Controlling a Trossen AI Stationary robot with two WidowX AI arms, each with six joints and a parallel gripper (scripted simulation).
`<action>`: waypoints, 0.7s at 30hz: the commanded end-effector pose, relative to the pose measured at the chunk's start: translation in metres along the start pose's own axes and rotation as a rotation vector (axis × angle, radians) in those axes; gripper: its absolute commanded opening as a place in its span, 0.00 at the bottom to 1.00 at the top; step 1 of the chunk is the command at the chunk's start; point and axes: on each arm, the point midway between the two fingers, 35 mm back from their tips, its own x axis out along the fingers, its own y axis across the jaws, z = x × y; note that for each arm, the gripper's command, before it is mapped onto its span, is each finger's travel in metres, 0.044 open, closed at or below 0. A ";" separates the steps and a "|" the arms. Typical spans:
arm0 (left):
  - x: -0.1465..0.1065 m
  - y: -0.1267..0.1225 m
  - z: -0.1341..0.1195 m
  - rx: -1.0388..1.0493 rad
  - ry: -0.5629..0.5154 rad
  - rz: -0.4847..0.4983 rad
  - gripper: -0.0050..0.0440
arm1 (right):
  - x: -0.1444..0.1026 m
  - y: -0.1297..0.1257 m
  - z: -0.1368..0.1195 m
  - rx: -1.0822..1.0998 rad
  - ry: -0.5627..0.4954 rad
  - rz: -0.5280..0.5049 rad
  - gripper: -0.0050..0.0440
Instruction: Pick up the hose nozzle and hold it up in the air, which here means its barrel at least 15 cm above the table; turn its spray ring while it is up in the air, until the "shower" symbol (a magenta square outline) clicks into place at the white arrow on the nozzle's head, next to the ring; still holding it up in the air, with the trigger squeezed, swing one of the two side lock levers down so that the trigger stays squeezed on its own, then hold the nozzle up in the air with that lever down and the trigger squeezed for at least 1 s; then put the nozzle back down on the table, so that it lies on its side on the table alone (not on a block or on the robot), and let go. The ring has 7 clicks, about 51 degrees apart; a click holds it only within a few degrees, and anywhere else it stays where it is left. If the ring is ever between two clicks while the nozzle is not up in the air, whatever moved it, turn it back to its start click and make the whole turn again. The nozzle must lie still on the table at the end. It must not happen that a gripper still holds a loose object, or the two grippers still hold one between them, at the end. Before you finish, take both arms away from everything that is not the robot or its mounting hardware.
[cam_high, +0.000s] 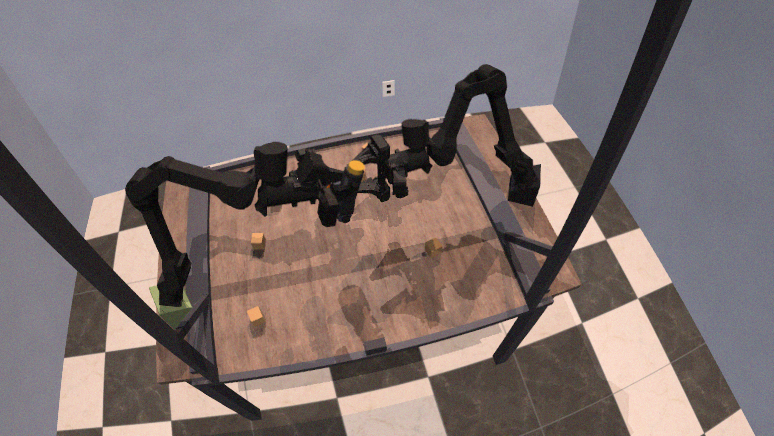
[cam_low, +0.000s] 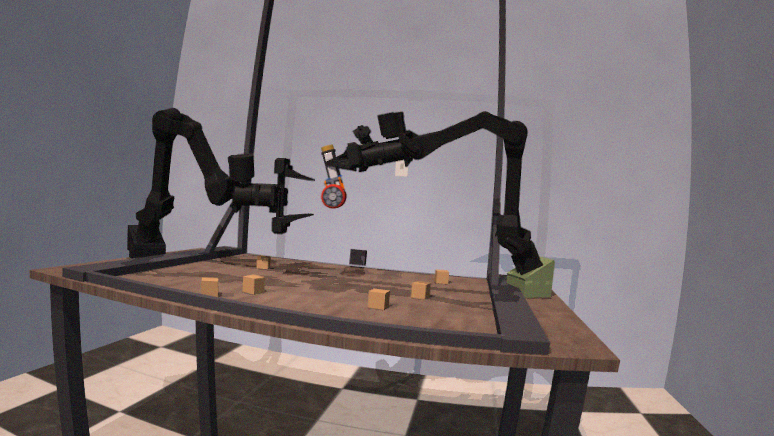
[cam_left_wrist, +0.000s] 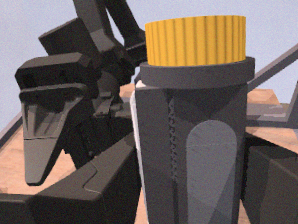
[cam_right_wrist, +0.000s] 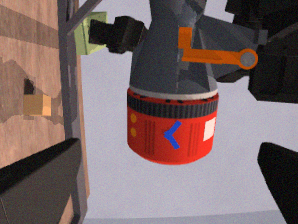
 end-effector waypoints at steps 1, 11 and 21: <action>-0.005 0.005 0.016 -0.008 -0.041 0.005 0.45 | 0.008 -0.009 -0.003 -0.007 0.010 -0.020 0.93; -0.005 0.005 0.016 -0.008 -0.041 0.005 0.45 | 0.025 -0.010 -0.003 -0.008 0.011 -0.022 0.93; -0.005 0.005 0.016 -0.008 -0.041 0.005 0.45 | 0.038 -0.011 -0.003 -0.009 0.012 -0.024 0.93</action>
